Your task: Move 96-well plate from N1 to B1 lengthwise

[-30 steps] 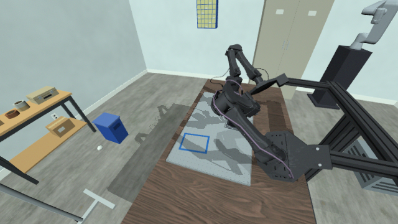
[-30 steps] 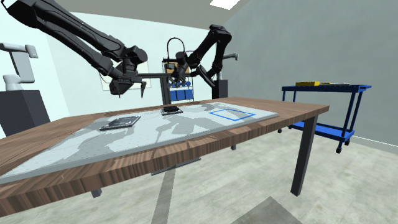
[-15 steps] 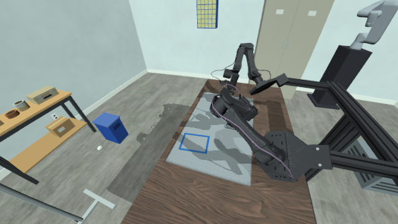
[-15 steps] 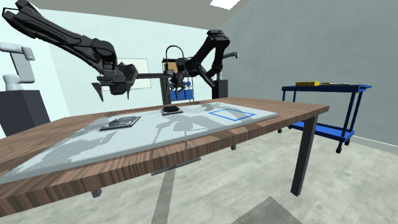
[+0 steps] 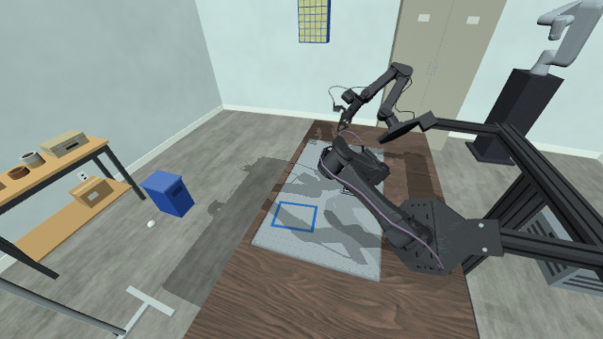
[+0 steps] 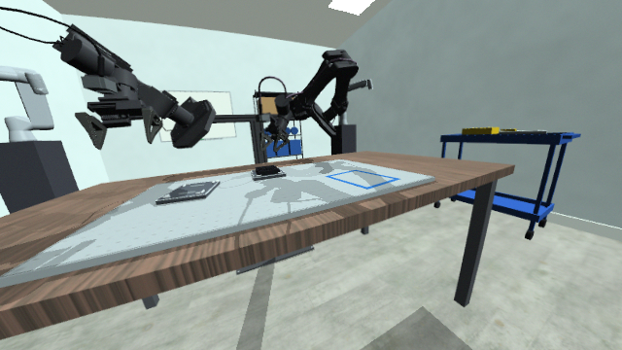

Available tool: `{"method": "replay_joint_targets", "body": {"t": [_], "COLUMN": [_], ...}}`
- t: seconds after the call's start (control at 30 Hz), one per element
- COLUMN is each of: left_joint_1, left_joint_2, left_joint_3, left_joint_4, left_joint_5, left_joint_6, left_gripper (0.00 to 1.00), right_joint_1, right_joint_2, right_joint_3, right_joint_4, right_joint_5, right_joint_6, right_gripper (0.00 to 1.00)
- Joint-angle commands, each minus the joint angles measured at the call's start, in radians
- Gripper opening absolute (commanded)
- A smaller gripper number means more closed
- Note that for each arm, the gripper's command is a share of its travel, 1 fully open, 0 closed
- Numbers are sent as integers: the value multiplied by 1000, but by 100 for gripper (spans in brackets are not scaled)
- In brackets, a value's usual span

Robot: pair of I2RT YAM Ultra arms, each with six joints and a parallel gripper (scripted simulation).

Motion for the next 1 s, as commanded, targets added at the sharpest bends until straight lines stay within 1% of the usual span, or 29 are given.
{"method": "replay_joint_targets", "body": {"t": [0.0,0.13,0.3,0.37,0.4,0.63,0.8,0.87,0.93,0.97], "left_joint_1": [-3,-4,-3,-3,-3,-3,-3,-3,-3,-3], "left_joint_2": [12,12,13,13,13,13,13,13,13,13], "left_joint_3": [22,22,22,22,22,22,23,23,23,23], "left_joint_4": [20,18,19,19,19,19,19,19,19,19], "left_joint_5": [24,24,24,24,24,24,24,24,24,24], "left_joint_6": [11,10,10,10,10,10,10,10,10,10], "left_gripper": [100,100,100,100,100,100,100,100,100,100], "right_joint_1": [-63,-163,-320,-320,-407,-700,-943,-1035,-1035,-1070], "right_joint_2": [-76,-46,3,3,32,131,229,264,264,291], "right_joint_3": [75,145,238,238,266,416,538,579,579,602], "right_joint_4": [-22,-31,-15,-15,-10,12,29,34,34,27], "right_joint_5": [-250,-436,-642,-642,-712,-951,-1100,-1143,-1143,-1174], "right_joint_6": [-124,-144,-163,-163,-163,-171,-160,-153,-153,-148], "right_gripper": [100,100,100,100,100,100,100,100,100,100]}}
